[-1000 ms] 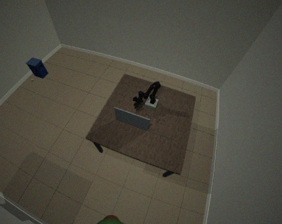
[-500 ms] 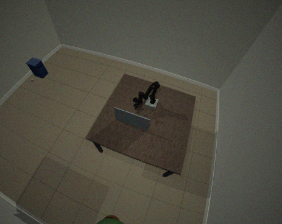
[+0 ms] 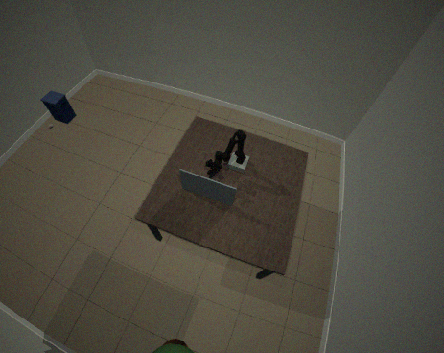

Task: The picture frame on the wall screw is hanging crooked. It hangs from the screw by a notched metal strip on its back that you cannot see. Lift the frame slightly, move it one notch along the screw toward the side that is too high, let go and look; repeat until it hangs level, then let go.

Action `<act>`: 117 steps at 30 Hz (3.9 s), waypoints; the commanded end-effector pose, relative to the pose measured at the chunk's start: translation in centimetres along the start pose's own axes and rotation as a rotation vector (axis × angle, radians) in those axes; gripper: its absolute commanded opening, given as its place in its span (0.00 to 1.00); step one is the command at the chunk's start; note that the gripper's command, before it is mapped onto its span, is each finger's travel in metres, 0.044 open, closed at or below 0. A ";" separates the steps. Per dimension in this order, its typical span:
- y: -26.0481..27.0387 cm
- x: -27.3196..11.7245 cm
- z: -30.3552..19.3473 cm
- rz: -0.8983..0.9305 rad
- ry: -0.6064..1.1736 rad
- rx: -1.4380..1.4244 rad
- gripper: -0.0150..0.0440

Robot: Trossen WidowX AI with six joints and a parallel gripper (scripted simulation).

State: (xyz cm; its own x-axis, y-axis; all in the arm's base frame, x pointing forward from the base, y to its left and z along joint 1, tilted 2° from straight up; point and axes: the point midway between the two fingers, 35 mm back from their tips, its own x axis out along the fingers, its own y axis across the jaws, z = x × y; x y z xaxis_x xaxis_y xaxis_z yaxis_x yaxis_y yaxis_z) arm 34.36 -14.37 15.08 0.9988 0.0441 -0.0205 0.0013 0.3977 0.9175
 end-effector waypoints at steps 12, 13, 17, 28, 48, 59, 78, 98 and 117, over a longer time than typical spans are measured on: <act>-0.1 0.8 0.1 -0.002 -0.010 0.006 0.69; -0.1 0.8 0.1 -0.002 -0.010 0.006 0.69; -0.1 1.0 0.1 -0.002 -0.010 0.006 0.69; 0.0 2.6 0.2 0.000 -0.011 0.006 0.69; 0.0 4.8 0.2 0.002 -0.012 0.006 0.69; 0.0 4.8 0.2 0.002 -0.012 0.006 0.69; 0.0 4.8 0.2 0.002 -0.012 0.006 0.69; 0.0 4.8 0.2 0.002 -0.012 0.006 0.54; 0.0 4.8 0.2 0.002 -0.012 0.006 0.25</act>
State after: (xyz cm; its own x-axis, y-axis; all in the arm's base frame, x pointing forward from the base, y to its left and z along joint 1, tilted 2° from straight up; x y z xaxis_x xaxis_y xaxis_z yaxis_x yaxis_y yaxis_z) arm 39.16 -14.30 15.08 0.9992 0.0381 -0.0129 -0.0034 0.3978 0.9175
